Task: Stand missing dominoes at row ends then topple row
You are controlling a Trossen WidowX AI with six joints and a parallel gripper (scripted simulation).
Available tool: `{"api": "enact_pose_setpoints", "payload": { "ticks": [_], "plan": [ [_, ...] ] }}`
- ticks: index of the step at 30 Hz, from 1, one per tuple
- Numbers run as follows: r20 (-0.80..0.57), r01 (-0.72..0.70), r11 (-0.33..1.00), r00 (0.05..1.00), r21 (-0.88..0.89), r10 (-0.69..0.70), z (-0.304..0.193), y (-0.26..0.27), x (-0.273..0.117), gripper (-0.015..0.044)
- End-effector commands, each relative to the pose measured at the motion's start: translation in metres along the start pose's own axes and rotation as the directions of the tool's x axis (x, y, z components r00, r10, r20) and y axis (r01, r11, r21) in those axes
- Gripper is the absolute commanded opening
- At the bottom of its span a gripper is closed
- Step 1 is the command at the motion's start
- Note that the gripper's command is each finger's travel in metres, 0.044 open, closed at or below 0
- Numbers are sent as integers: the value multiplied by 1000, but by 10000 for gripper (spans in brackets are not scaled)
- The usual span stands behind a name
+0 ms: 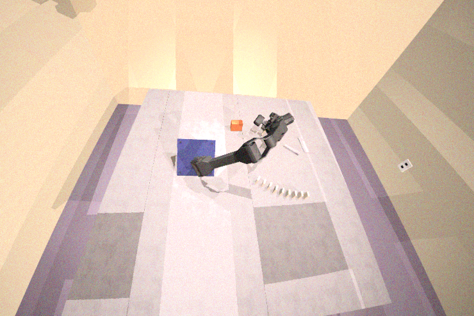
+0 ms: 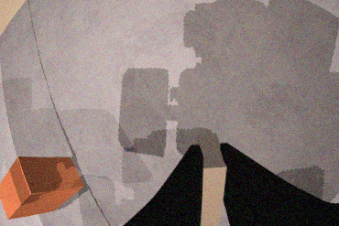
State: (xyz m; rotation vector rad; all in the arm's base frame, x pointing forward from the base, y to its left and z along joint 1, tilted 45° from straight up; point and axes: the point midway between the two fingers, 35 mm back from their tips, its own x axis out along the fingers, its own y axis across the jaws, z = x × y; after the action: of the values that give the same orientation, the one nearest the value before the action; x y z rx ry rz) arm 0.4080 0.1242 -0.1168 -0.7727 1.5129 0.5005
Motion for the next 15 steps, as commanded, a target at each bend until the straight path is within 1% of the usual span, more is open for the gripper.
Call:
{"api": "enact_pose_setpoints", "payload": {
  "ticks": [1,15],
  "plan": [
    [49,-20,1000,999,-6,20,-2,0,4,22],
    [259,-46,998,964,-33,53,-4,-5,8,22]
  ]
}}
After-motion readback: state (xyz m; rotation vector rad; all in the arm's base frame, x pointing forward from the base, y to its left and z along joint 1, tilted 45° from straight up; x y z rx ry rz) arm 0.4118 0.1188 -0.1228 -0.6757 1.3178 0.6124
